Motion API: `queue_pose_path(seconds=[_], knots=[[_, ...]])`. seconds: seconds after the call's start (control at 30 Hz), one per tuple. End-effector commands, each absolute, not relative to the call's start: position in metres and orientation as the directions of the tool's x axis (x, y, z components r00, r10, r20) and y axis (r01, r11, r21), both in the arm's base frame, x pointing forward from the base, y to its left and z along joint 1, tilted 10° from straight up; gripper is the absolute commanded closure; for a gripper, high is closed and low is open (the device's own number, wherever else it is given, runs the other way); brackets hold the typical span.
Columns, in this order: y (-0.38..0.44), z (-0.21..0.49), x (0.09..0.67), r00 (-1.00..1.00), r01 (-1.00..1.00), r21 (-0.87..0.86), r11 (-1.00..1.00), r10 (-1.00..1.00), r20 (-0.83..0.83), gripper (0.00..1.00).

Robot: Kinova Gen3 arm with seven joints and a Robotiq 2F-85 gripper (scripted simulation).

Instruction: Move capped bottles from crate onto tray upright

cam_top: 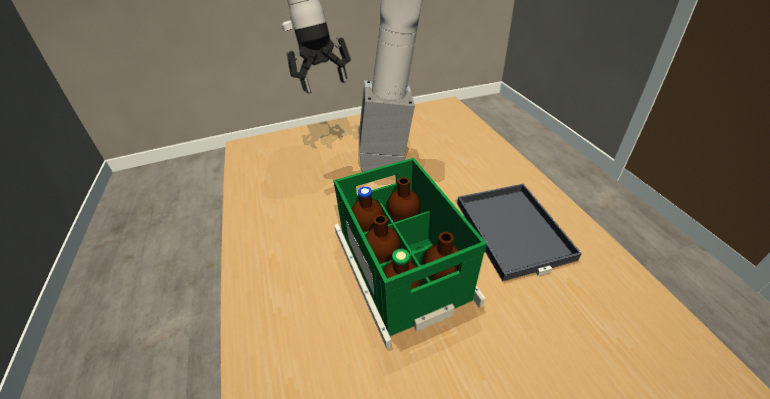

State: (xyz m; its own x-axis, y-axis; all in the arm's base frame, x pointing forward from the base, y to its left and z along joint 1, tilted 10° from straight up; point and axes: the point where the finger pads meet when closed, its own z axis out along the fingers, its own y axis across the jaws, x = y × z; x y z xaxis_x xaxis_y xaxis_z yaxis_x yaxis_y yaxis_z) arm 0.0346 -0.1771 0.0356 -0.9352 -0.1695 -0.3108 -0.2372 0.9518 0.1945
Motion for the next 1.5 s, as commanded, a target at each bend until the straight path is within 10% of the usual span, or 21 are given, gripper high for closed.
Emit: queue_pose_path(seconds=[0.0, 1.47], knots=[[-0.18, 0.04, 0.033, -0.937, -0.234, 0.187, 0.954, -0.17, -0.307, 0.0], [-0.141, 0.006, 0.101, -0.806, -0.557, 0.103, 0.824, -0.506, -0.308, 0.0]])
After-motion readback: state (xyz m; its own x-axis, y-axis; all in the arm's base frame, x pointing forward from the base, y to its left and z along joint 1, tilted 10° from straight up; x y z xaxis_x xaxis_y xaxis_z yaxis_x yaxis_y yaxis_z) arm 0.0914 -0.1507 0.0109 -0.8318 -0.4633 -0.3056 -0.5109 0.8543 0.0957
